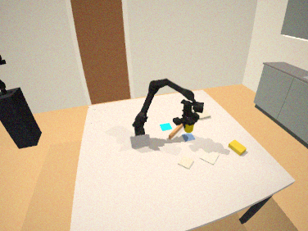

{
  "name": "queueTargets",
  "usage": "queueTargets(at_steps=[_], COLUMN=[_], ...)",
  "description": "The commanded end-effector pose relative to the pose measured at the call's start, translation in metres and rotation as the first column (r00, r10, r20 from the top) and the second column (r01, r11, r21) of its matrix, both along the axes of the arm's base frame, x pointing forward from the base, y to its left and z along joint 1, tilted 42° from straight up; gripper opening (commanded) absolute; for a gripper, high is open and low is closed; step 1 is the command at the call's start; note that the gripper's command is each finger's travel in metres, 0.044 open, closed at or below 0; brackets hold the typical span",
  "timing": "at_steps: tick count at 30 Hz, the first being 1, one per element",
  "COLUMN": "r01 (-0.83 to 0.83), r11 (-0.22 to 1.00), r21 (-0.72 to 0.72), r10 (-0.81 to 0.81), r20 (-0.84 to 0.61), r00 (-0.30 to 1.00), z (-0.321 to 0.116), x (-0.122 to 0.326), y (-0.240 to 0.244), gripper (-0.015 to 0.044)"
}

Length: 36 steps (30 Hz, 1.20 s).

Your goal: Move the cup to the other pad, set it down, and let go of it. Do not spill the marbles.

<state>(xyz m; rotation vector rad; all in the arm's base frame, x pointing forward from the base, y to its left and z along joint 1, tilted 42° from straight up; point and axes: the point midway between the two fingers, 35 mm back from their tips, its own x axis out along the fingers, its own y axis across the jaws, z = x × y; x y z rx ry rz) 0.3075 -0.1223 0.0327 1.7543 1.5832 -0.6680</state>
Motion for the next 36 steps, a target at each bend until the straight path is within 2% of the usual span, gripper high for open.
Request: queueTargets(at_steps=[1,36], r01=[0.001,-0.004], r11=[1.000,1.000], r21=[0.000,-0.001], r10=[-0.001,0.004], r20=[-0.001,-0.001], r00=[1.000,1.000], z=[0.000,0.035], x=[0.000,-0.034], y=[0.001,0.042], gripper=[0.0000,0.0000])
